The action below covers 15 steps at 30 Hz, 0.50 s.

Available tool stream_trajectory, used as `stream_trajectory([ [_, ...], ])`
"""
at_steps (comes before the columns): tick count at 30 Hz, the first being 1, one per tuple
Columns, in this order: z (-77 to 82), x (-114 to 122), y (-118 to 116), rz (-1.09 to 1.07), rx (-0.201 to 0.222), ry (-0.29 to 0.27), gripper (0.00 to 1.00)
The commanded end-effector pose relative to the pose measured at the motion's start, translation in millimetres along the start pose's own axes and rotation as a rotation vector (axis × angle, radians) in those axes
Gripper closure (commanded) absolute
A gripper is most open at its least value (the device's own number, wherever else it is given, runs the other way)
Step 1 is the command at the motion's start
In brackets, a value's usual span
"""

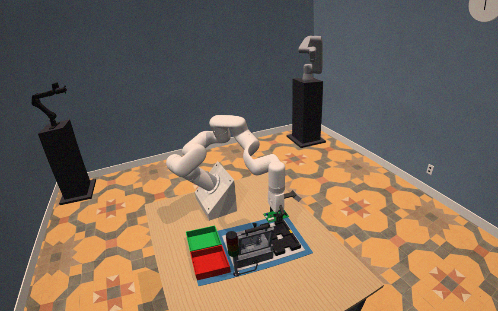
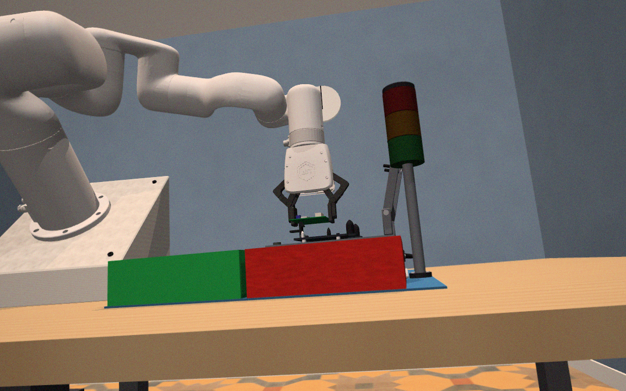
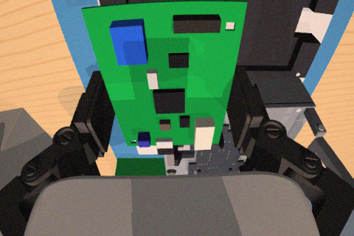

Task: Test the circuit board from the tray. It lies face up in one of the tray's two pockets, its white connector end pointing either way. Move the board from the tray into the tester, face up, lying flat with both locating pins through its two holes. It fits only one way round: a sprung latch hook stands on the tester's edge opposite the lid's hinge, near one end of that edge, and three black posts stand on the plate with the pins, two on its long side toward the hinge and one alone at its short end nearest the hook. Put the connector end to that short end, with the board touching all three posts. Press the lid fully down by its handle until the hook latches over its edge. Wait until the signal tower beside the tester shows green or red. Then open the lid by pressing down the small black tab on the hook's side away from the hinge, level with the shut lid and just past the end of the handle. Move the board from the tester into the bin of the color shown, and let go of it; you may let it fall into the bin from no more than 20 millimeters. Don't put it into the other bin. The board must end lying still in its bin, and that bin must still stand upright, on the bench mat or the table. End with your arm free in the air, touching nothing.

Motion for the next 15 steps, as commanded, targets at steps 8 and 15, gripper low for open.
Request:
stream_trajectory([
  [8,2.4,-0.8,0.5,0.074,0.003,0.004,0.21],
  [15,2.4,-0.8,0.5,0.161,0.004,0.003,0.21],
])
Point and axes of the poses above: the point where the finger pads meet when closed, its own z axis back along the fingers, its own y axis across the jaws, x = y × z, the point moved 6 cm from there along z, back along the fingers, and after that the axes turned 6 degrees about -z, right-handed, at the moved point
